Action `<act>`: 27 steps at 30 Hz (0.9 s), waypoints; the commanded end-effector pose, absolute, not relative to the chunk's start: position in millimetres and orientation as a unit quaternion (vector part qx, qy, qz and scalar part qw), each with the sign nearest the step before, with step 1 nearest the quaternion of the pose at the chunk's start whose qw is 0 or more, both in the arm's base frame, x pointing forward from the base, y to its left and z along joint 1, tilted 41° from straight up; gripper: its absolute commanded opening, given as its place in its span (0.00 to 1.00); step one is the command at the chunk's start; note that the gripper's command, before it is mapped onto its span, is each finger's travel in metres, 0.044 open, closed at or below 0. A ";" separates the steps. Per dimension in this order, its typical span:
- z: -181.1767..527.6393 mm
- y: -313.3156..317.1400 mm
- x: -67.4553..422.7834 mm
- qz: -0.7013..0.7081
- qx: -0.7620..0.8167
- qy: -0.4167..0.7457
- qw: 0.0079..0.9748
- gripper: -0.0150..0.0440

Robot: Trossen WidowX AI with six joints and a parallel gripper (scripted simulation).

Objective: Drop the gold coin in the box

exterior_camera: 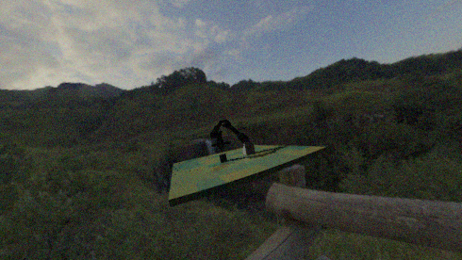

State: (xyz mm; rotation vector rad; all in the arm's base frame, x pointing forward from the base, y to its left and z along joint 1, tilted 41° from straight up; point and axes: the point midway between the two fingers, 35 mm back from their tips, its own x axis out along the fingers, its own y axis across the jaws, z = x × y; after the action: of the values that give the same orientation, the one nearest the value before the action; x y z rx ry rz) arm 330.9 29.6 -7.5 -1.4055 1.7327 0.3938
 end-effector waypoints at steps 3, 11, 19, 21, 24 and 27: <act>-9.7 26.3 330.7 0.157 -0.563 0.694 0.421 0.25; -12.3 24.4 330.7 0.157 -0.563 0.694 0.421 0.25; -14.5 22.2 330.3 0.157 -0.563 0.694 0.421 0.25; -15.1 21.7 330.2 0.157 -0.563 0.694 0.421 0.25; -16.0 21.1 330.2 0.157 -0.563 0.694 0.421 0.25; -14.7 23.6 330.8 0.157 -0.562 0.692 0.424 0.39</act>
State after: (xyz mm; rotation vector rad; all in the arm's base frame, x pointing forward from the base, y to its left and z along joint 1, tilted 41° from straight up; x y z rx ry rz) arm 330.6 23.5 -14.9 -1.4062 1.7328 0.3946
